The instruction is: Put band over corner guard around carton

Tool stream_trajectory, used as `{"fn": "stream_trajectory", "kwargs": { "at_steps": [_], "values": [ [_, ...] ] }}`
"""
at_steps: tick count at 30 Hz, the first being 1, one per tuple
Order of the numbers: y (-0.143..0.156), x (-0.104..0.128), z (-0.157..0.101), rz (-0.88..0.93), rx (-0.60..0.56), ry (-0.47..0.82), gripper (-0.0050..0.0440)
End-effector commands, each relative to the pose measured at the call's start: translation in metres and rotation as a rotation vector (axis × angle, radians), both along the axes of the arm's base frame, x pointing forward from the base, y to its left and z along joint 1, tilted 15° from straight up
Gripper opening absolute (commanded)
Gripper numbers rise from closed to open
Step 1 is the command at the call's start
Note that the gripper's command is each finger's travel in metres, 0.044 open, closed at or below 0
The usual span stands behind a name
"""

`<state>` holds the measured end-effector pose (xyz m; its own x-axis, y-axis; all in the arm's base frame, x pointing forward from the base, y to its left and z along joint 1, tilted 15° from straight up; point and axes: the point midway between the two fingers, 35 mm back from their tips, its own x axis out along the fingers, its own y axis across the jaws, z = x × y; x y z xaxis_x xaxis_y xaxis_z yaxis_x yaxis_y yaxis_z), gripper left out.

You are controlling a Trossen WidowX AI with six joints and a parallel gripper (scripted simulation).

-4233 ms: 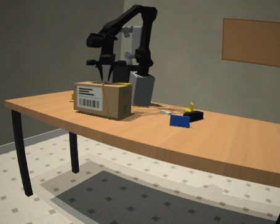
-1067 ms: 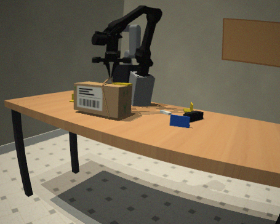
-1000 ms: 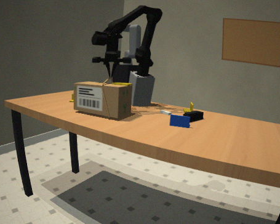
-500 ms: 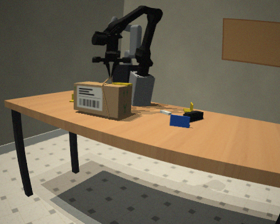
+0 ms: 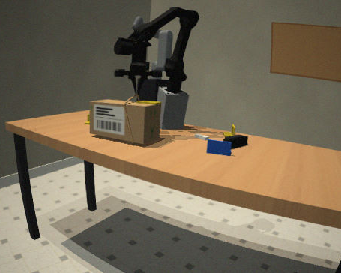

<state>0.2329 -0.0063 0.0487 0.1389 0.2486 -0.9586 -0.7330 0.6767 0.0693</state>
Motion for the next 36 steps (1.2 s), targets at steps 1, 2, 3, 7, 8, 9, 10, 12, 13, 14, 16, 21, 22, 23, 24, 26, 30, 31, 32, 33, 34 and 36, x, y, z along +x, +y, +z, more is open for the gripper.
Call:
{"fn": "stream_trajectory", "kwargs": {
  "at_steps": [1, 2, 3, 7, 8, 9, 10, 12, 13, 14, 16, 21, 22, 23, 24, 26, 30, 31, 32, 33, 34, 36],
  "values": [
    [0.001, -0.006, -0.001, -0.017, -0.027, 0.025, 0.0],
    [0.003, -0.006, -0.001, -0.017, -0.027, 0.025, 0.0],
    [0.004, -0.006, 0.0, -0.017, -0.028, 0.025, 0.0],
    [0.01, -0.007, 0.001, -0.017, -0.028, 0.025, 0.0],
    [0.012, -0.007, 0.001, -0.017, -0.028, 0.025, 0.0],
    [0.013, -0.007, 0.002, -0.017, -0.029, 0.026, 0.0],
    [0.015, -0.007, 0.002, -0.017, -0.029, 0.026, 0.0],
    [0.018, -0.007, 0.003, -0.017, -0.029, 0.026, 0.0],
    [0.018, -0.007, 0.003, -0.017, -0.029, 0.026, 0.0],
    [0.018, -0.007, 0.003, -0.017, -0.029, 0.026, 0.0],
    [0.021, -0.008, 0.003, -0.017, -0.029, 0.026, 0.0],
    [0.029, -0.009, 0.005, -0.017, -0.03, 0.026, 0.0],
    [0.03, -0.009, 0.005, -0.017, -0.03, 0.026, 0.0],
    [0.032, -0.009, 0.006, -0.017, -0.03, 0.026, 0.0],
    [0.033, -0.009, 0.006, -0.017, -0.03, 0.025, 0.0],
    [0.037, -0.01, 0.007, -0.017, -0.03, 0.025, 0.0],
    [0.041, -0.011, 0.008, -0.017, -0.029, 0.025, 0.0],
    [0.041, -0.011, 0.008, -0.017, -0.029, 0.025, 0.0],
    [0.043, -0.011, 0.008, -0.017, -0.029, 0.025, 0.0],
    [0.044, -0.012, 0.008, -0.017, -0.029, 0.025, 0.0],
    [0.046, -0.012, 0.009, -0.017, -0.029, 0.025, 0.0],
    [0.049, -0.013, 0.009, -0.017, -0.029, 0.025, 0.0]
  ]
}}
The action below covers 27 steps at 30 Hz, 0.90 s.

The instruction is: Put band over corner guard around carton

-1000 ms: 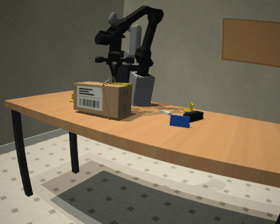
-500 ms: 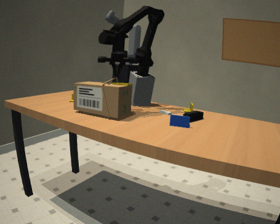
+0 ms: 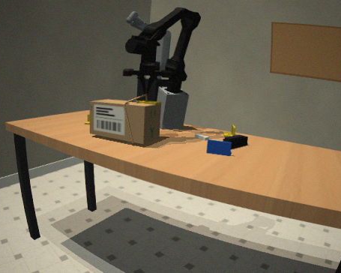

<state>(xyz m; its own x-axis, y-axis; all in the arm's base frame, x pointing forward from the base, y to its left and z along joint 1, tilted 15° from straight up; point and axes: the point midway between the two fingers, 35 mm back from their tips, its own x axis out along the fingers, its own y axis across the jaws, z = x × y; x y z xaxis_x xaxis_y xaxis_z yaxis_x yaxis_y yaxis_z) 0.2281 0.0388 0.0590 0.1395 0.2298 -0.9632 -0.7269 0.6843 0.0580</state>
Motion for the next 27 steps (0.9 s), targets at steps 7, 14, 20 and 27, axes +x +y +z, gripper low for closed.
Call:
{"fn": "stream_trajectory", "kwargs": {
  "at_steps": [7, 14, 20, 27],
  "values": [
    [0.014, -0.011, 0.001, -0.008, -0.009, 0.022, 0.0],
    [0.022, -0.013, 0.003, -0.009, -0.008, 0.022, 0.0],
    [0.03, -0.016, 0.005, -0.009, -0.005, 0.021, 0.0],
    [0.034, -0.018, 0.006, -0.009, -0.004, 0.02, 0.0]
  ]
}}
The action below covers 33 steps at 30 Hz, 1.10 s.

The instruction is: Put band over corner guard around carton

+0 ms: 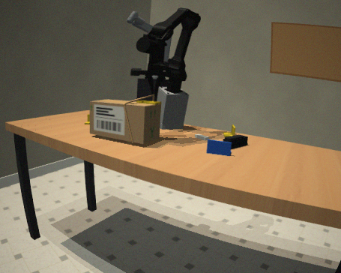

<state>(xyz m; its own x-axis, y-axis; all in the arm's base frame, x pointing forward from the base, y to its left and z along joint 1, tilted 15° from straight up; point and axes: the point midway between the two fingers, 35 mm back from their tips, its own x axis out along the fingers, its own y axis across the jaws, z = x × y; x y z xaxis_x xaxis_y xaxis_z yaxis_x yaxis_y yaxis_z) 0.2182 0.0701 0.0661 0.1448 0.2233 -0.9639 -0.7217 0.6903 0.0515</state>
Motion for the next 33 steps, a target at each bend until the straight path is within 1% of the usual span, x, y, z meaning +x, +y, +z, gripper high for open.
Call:
{"fn": "stream_trajectory", "kwargs": {
  "at_steps": [1, 8, 33],
  "values": [
    [0.003, -0.008, -0.002, -0.001, 0.001, 0.024, 0.0],
    [0.003, -0.007, -0.001, -0.001, 0.001, 0.024, 0.0],
    [0.01, 0.028, 0.005, -0.001, 0.001, 0.024, 0.0]
  ]
}}
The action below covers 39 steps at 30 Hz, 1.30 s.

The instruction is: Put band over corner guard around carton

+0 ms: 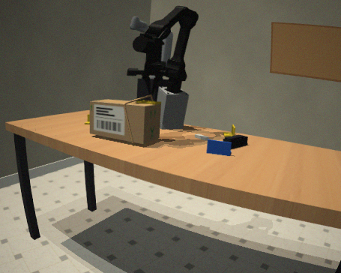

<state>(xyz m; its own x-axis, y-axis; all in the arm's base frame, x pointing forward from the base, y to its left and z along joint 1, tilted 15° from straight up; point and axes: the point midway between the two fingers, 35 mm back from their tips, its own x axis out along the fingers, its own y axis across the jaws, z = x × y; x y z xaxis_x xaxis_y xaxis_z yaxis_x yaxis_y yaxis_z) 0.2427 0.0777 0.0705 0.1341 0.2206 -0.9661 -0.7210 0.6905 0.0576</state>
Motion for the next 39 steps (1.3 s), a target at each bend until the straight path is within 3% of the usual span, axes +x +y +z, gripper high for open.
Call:
{"fn": "stream_trajectory", "kwargs": {
  "at_steps": [1, 39],
  "values": [
    [0.003, 0.004, 0.0, -0.001, 0.004, 0.013, 0.0],
    [0.007, 0.006, -0.017, -0.001, 0.004, 0.013, 0.0]
  ]
}}
